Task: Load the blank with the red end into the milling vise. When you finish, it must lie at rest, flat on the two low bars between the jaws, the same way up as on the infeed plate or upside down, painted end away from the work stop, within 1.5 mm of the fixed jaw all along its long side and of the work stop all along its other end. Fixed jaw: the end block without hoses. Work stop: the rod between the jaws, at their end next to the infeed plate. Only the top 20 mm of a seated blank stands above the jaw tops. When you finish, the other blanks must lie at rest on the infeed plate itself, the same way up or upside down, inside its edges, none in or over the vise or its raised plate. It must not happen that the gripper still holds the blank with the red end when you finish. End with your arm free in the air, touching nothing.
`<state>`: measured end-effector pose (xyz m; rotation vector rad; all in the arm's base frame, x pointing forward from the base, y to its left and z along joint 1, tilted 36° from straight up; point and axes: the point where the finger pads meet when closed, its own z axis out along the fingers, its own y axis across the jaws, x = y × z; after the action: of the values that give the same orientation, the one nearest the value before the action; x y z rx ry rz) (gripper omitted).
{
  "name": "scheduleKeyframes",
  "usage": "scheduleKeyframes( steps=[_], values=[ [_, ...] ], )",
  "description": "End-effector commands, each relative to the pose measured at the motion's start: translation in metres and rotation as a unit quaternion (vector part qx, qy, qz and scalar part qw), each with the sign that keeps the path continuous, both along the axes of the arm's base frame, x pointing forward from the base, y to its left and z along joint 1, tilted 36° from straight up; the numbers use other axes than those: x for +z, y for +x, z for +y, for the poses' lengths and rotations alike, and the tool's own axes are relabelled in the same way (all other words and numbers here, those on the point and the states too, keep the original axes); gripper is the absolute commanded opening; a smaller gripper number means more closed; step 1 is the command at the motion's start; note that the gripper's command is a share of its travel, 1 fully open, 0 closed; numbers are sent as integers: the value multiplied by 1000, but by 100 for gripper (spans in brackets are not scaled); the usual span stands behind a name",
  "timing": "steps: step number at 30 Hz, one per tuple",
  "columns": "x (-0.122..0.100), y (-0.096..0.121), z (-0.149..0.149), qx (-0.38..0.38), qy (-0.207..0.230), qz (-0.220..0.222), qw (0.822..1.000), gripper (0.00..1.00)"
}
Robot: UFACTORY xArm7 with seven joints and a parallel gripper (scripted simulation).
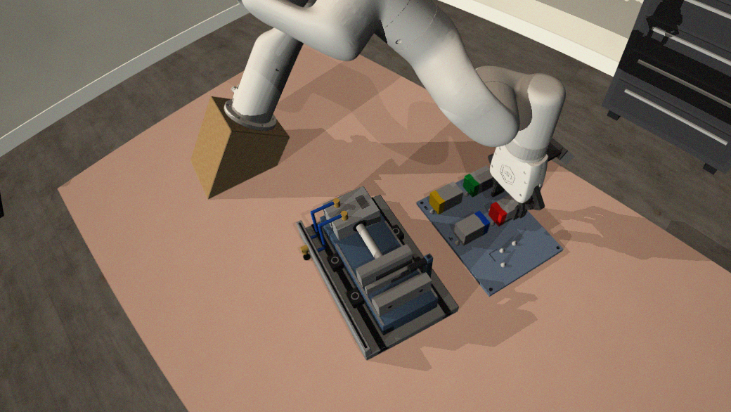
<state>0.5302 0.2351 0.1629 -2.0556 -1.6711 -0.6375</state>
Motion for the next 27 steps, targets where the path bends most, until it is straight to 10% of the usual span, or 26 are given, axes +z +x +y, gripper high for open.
scheduleKeyframes(
  steps=[1,27],
  values=[
    [3,1,-1,-1,1,-2,1000,68],
    [5,1,-3,-1,1,-2,1000,68]
  ],
)
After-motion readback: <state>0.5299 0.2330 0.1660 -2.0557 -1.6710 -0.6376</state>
